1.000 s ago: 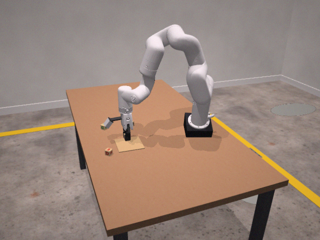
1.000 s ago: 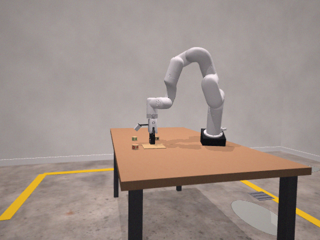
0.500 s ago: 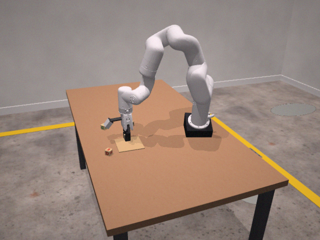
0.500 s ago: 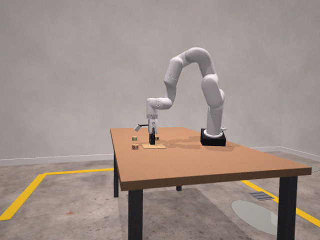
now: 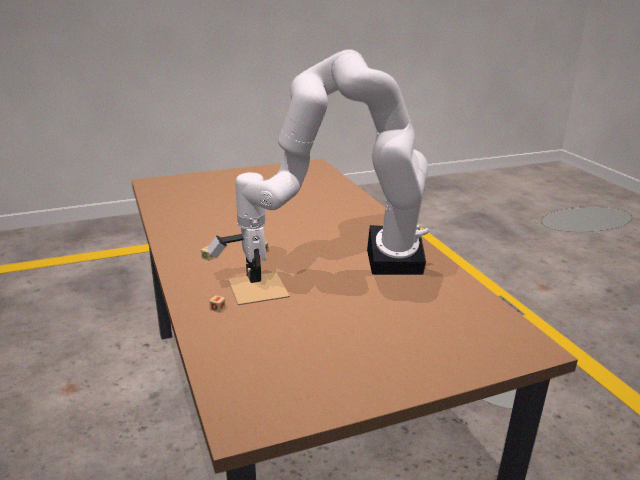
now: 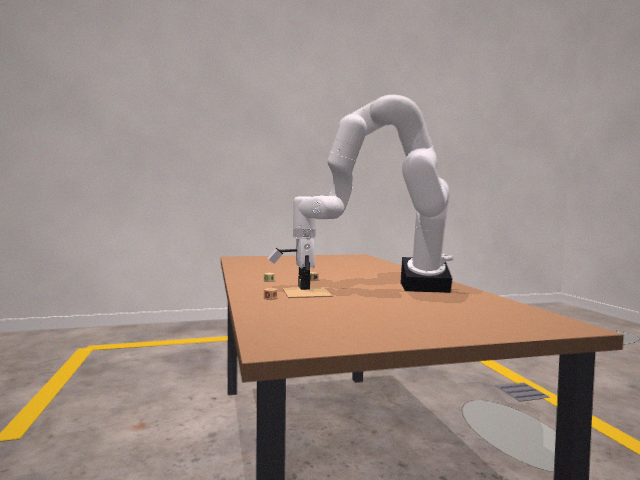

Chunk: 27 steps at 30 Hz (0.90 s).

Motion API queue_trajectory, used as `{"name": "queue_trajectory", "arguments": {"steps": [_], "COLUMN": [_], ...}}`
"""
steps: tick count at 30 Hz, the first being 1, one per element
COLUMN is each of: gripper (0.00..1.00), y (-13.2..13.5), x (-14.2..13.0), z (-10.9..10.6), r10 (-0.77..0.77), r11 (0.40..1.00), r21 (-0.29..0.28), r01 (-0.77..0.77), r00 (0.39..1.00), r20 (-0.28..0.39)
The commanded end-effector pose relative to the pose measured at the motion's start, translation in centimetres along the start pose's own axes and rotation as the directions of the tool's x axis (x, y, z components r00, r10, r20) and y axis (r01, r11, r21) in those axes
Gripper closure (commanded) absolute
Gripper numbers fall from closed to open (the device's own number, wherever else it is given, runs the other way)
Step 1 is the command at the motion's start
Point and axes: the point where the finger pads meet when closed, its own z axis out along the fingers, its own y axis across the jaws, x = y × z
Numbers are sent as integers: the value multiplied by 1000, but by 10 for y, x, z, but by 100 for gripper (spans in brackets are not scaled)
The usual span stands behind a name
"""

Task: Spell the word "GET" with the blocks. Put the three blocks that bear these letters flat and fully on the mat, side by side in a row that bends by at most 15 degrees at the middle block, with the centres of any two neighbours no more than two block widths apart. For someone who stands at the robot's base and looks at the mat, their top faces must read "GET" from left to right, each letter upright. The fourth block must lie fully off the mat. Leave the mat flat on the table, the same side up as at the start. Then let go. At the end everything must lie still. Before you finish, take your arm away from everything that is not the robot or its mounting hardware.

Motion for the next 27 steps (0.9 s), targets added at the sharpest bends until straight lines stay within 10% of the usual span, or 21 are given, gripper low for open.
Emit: {"name": "queue_trajectory", "arguments": {"steps": [1, 27], "gripper": [73, 61], "y": [1, 1], "x": [1, 1], "z": [-1, -1], "r10": [0, 0], "r11": [1000, 1000], "r21": [-2, -2], "r01": [0, 0], "r00": [1000, 1000], "r20": [-3, -3]}}
